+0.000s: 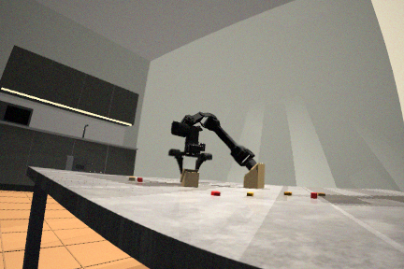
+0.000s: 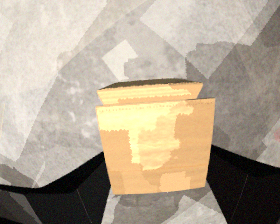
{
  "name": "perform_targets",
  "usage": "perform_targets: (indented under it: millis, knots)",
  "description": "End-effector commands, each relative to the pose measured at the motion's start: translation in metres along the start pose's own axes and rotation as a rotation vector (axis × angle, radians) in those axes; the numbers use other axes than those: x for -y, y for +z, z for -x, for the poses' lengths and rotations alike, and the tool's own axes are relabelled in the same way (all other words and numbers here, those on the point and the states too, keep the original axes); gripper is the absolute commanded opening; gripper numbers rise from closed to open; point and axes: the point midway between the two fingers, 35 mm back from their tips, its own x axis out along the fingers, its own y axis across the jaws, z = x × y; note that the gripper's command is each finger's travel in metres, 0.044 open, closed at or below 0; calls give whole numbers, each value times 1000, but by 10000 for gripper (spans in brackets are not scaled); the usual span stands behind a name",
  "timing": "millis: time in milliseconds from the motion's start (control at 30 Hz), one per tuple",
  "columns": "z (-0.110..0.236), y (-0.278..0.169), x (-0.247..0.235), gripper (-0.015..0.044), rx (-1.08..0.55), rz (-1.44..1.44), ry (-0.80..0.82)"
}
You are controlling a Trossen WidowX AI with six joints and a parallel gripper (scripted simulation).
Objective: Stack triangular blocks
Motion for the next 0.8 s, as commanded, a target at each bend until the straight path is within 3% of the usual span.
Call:
perform_targets:
  millis: [0, 767]
  knots:
    - [-3, 1, -1, 0, -2, 7, 0]
    - [-10, 4, -2, 0, -1, 7, -1]
